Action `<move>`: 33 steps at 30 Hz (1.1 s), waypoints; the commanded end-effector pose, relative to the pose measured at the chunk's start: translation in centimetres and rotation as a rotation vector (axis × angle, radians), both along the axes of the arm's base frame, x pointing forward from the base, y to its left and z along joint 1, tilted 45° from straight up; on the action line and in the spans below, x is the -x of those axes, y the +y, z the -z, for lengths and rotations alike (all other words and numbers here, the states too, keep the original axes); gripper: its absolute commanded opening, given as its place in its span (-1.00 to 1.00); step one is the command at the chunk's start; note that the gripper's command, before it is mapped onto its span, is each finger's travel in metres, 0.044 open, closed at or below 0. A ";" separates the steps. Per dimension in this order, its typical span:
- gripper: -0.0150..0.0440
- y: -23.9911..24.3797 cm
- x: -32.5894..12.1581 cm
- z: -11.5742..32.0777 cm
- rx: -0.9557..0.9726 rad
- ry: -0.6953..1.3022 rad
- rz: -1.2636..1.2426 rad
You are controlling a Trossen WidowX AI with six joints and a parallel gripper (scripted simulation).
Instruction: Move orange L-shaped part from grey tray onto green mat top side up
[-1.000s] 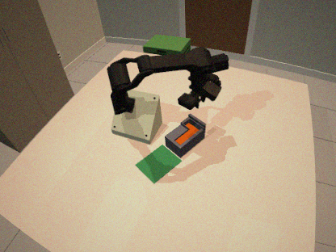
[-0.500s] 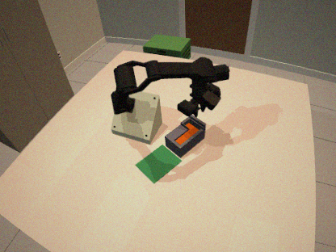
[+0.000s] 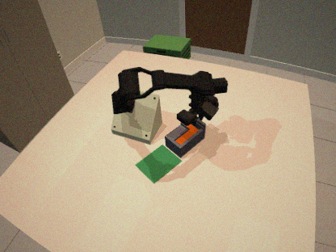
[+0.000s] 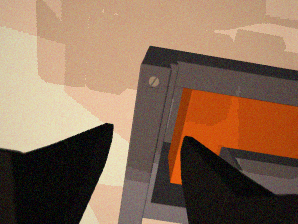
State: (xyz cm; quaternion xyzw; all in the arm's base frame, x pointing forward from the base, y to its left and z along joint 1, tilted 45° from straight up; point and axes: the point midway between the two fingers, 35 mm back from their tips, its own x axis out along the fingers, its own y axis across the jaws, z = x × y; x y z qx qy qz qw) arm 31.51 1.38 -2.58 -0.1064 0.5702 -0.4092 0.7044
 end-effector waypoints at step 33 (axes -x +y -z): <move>0.12 -2.7 0.1 2.5 0.007 0.006 -0.001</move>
